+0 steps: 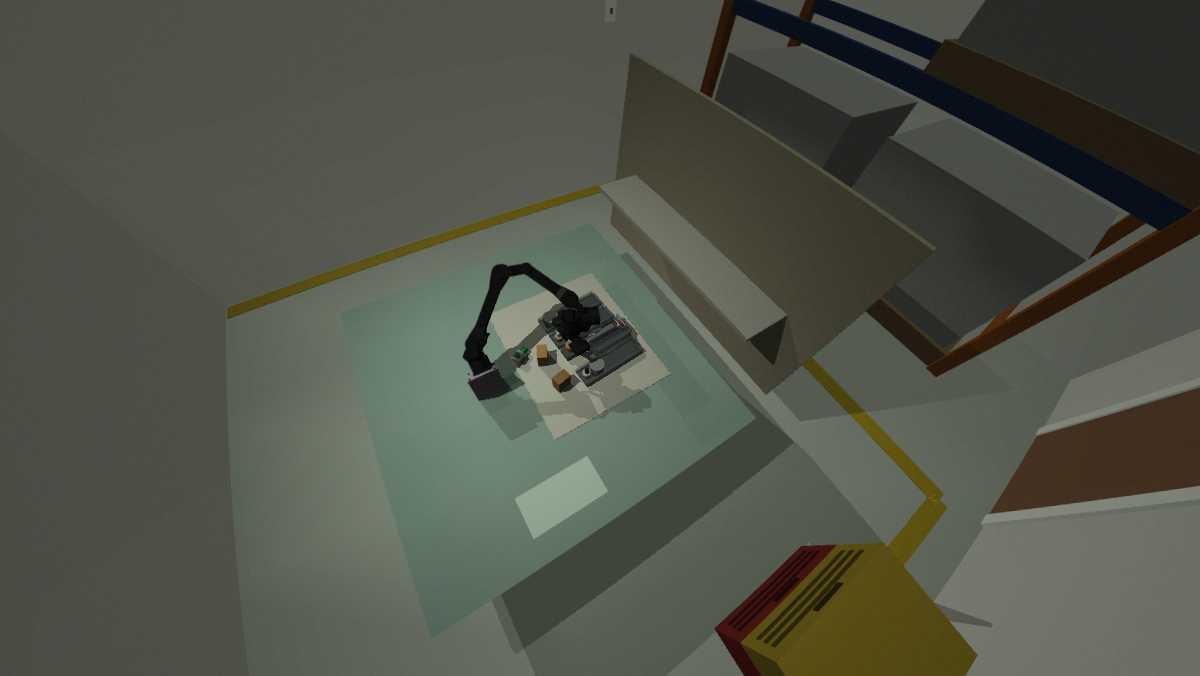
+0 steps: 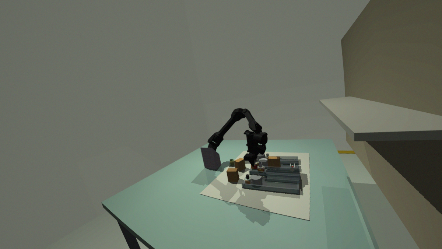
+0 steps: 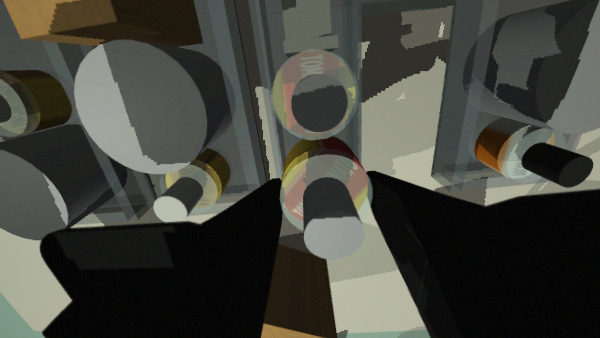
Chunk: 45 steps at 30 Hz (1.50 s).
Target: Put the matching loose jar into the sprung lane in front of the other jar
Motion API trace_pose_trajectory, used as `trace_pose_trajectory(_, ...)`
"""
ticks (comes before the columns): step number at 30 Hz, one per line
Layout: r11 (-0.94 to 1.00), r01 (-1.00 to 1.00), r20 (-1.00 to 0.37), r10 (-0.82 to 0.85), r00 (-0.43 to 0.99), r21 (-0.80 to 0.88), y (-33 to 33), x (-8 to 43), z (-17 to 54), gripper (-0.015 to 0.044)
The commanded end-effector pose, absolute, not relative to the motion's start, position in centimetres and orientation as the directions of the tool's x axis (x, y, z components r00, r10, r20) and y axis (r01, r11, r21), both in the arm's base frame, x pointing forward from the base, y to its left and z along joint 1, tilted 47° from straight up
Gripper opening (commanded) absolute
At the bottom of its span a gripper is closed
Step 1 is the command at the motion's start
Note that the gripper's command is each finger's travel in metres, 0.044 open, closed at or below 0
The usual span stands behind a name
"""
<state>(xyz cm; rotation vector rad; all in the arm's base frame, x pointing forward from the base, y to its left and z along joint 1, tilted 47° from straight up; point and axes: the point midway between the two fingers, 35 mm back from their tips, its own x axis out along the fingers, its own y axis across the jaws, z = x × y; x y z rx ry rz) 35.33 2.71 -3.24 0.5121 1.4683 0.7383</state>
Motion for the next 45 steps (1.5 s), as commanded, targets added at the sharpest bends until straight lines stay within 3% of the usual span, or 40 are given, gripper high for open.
trace_pose_trajectory(1,0.681,-0.146,-0.691,0.722,-0.030,0.718,2.94,35.97,-3.06,0.0000)
trace_pose_trajectory(45,0.680,-0.146,-0.690,0.723,-0.030,0.718,3.92,35.81,-4.00,0.0000)
